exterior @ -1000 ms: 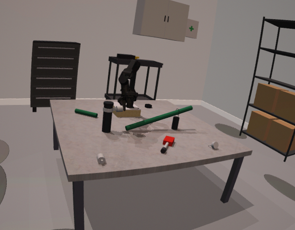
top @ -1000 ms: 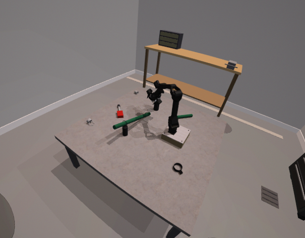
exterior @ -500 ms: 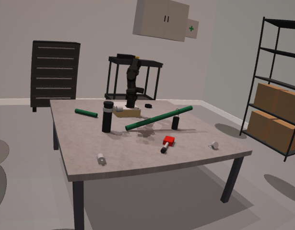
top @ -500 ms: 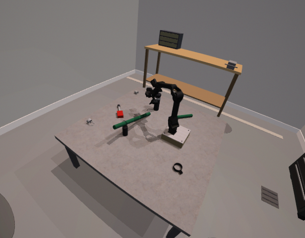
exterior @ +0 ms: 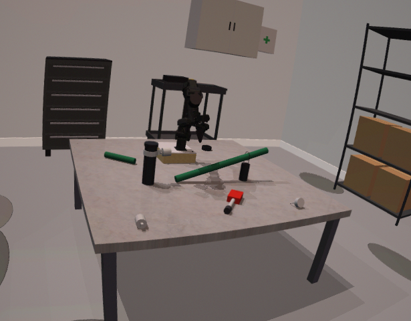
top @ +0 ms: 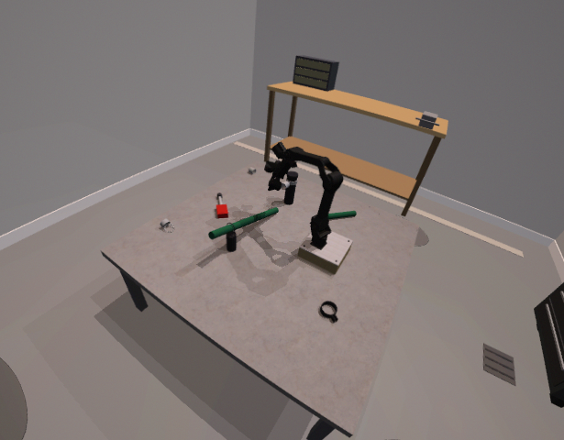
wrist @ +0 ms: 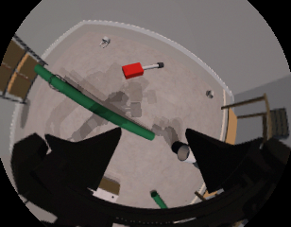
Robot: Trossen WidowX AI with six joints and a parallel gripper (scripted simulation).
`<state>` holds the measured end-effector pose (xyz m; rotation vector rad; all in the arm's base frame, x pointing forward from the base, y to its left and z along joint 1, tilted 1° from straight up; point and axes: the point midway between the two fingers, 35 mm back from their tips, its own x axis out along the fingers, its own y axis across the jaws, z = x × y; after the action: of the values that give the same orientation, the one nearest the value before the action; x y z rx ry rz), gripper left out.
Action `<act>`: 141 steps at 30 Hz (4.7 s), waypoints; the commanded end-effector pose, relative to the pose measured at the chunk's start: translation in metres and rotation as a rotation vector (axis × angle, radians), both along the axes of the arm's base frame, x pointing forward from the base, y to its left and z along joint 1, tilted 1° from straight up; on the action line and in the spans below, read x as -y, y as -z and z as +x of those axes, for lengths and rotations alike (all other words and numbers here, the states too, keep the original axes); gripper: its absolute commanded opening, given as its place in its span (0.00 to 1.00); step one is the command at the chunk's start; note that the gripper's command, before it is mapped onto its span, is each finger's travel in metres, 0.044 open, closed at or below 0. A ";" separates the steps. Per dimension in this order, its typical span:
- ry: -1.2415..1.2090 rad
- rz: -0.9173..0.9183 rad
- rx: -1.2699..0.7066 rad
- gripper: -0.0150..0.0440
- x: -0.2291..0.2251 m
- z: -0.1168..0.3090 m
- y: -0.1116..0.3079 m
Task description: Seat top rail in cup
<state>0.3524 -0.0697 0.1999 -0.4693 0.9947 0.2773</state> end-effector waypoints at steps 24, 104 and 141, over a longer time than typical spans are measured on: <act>0.728 0.383 -0.052 1.00 -0.040 -0.014 -0.020; 1.973 0.614 -0.338 1.00 -0.063 0.006 0.168; 1.973 0.614 -0.338 0.25 -0.064 0.006 0.180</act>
<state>0.3585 -0.0052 0.0153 1.2154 1.2071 -1.1269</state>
